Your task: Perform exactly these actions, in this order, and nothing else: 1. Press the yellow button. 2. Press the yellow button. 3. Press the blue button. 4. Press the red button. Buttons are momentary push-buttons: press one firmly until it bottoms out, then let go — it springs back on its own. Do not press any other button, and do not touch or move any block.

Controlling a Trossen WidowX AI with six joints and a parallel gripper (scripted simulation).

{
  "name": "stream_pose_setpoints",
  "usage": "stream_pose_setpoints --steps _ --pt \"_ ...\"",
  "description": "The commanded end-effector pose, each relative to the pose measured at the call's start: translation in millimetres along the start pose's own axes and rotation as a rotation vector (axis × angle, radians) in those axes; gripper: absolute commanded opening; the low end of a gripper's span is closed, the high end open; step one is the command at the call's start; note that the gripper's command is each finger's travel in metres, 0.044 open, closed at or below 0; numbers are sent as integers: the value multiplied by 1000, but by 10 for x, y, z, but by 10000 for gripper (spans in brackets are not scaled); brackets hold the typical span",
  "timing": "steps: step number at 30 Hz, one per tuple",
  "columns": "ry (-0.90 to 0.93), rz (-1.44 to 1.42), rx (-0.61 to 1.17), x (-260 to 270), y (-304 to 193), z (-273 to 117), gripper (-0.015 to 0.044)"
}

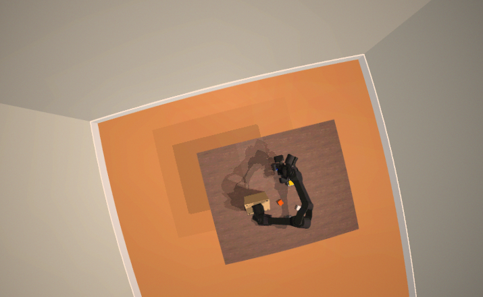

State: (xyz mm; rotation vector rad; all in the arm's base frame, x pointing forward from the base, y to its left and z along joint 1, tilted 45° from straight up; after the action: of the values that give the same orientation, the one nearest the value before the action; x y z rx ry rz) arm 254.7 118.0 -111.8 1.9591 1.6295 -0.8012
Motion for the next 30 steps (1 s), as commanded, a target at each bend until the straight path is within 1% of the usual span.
stream_pose_setpoints --steps 1,5,9,13,15,19,23,26,30 --pt "6 1 -6 9 -5 -271 20" --pt "7 1 -6 11 -2 -304 20" --pt "9 0 -5 11 -6 -856 20" --pt "9 0 -5 9 -9 -891 20" --pt "19 -4 -3 -93 64 -924 20" --pt "70 -19 -3 -736 419 -1053 20" --pt "101 -25 -13 -1458 640 -1096 20" --pt "109 -25 -23 -2021 696 -1083 20" --pt "97 -19 -33 -2743 615 -1030 20"
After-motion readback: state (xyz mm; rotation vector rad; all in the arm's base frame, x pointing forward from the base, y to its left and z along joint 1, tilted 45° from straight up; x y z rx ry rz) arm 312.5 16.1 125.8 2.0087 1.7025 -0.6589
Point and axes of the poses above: the point midway between the two fingers, 35 mm back from their tips, its own z axis out along the fingers, its own x axis across the jaws, y = z × x, the point moved 10 cm from there along -z, back along the fingers, and after that the axes turned 2 degrees about -z, right-handed, at the moved point
